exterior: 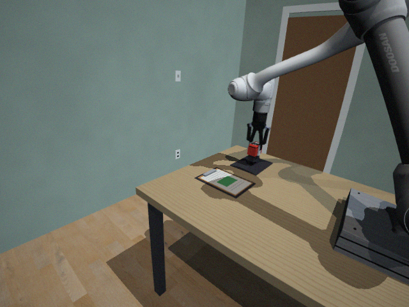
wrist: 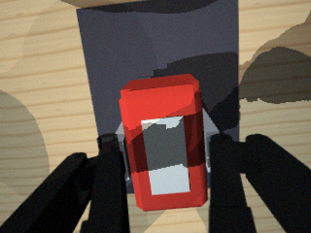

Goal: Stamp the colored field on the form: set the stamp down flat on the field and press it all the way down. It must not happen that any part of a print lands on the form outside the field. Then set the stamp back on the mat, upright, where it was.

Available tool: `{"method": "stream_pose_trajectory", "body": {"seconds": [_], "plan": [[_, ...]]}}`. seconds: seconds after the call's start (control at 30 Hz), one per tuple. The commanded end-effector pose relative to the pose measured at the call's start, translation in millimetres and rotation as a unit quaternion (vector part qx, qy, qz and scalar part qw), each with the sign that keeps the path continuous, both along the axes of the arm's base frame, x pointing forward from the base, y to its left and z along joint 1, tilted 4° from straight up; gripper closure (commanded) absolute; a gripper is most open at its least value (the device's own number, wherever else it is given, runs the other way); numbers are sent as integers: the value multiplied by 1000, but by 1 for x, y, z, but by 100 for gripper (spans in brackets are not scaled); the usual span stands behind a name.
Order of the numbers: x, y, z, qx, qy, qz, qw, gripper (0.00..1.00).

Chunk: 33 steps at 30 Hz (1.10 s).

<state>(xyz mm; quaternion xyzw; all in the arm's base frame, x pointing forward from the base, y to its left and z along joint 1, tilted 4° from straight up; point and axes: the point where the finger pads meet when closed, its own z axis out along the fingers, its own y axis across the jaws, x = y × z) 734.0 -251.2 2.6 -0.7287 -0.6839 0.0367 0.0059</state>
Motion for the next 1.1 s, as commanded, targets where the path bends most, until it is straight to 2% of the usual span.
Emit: {"method": "stream_pose_trajectory", "body": {"seconds": [0.0, 0.23, 0.3, 0.37, 0.43, 0.83, 1.07], "plan": [[1, 0, 8, 0, -1, 2, 1000, 80], [2, 2, 8, 0, -1, 2, 1000, 80], [7, 25, 7, 0, -1, 0, 1000, 80], [7, 25, 7, 0, -1, 0, 1000, 80], [17, 85, 6, 0, -1, -3, 1000, 80], [14, 289, 1, -1, -1, -16, 1000, 80], [14, 292, 0, -1, -1, -16, 1000, 80]]}}
